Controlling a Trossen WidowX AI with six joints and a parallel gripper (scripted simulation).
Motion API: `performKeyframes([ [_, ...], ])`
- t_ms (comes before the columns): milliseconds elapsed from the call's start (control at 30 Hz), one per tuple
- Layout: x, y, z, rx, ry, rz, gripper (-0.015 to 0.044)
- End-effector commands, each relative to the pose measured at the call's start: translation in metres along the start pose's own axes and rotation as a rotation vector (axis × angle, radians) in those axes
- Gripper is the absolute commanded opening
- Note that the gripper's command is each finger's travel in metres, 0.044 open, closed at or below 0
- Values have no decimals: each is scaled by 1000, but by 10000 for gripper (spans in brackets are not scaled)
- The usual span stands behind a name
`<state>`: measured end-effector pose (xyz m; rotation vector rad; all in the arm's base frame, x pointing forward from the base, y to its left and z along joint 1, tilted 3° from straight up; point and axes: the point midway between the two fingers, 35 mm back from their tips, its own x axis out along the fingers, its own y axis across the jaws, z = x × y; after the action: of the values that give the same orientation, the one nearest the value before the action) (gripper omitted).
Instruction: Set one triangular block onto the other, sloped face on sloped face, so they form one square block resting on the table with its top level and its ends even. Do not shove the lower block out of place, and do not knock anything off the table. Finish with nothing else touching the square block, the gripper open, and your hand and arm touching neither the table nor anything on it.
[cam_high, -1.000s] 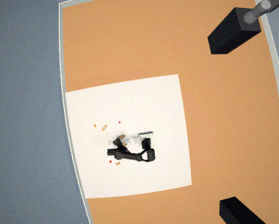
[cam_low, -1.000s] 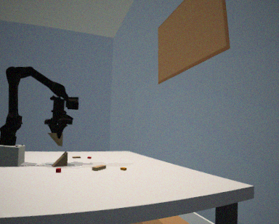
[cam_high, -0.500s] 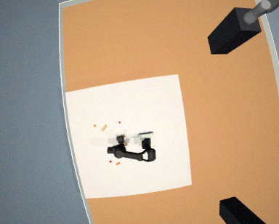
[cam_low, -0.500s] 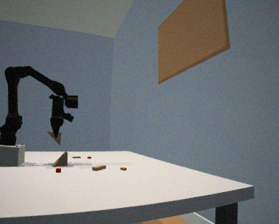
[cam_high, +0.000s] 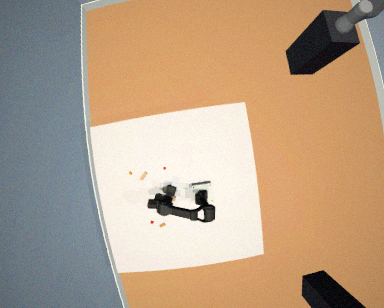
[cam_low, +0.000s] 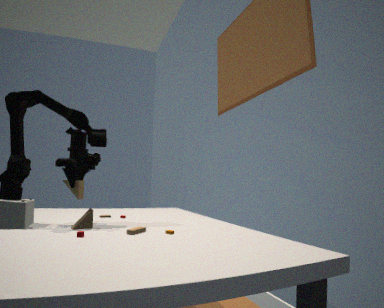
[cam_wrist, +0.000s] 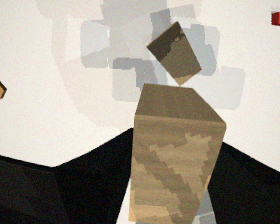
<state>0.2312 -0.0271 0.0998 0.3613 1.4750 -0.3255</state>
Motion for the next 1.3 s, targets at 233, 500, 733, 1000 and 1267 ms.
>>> performKeyframes([
  [233, -4, -10, 1, 382, 1, 2, 0],
  [500, -7, -18, 1, 660, 1, 1, 0],
  [733, -9, -24, 0, 904, 1, 1, 0],
  [1000, -11, -32, 0, 1182, 0, 0, 0],
  [1267, -14, -39, -1, 1460, 0, -1, 0],
])
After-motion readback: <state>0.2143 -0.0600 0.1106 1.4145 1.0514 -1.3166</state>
